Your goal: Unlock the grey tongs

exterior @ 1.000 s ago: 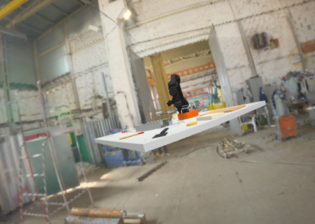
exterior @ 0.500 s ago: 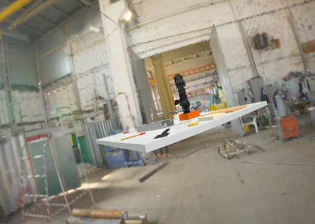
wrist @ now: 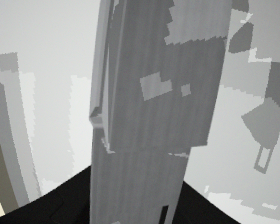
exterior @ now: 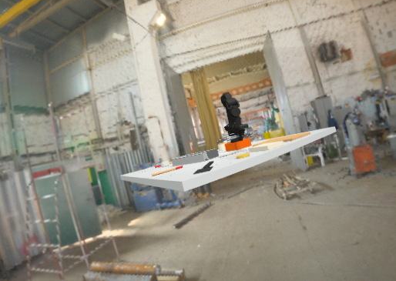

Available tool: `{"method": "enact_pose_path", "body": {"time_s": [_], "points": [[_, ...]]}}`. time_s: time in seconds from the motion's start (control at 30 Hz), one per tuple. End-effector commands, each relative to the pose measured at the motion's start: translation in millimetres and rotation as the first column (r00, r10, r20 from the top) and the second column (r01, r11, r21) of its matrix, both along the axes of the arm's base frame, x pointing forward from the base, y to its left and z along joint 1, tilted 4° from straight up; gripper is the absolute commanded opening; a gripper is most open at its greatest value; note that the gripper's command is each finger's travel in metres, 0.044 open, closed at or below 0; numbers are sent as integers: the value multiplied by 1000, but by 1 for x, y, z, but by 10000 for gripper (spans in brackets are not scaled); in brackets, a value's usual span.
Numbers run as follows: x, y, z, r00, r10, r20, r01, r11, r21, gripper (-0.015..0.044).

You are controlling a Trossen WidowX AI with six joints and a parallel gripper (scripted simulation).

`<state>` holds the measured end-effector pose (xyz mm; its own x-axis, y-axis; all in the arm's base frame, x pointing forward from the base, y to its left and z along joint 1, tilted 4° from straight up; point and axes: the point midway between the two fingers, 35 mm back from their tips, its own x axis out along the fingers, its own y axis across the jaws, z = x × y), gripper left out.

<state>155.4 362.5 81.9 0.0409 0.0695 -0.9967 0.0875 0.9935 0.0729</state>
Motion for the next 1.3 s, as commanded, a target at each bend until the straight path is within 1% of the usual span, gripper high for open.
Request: {"method": "enact_pose_path", "body": {"time_s": [0.0,0.17,0.33,0.5,0.7,0.87,1.0,1.27], "points": [[-9,8,4,986,163,21,-163,987,0,-150],[-23,16,4,929,369,34,-369,929,-14,-150],[-37,22,3,829,558,43,-557,830,-30,-150],[-52,29,3,692,721,48,-719,693,-48,-150],[-69,35,3,486,873,50,-870,488,-69,-150],[-85,40,2,289,956,47,-952,292,-88,-150],[-97,44,2,122,992,44,-987,126,-102,-150],[-122,49,2,-218,976,29,-969,-213,-126,-150]]}}
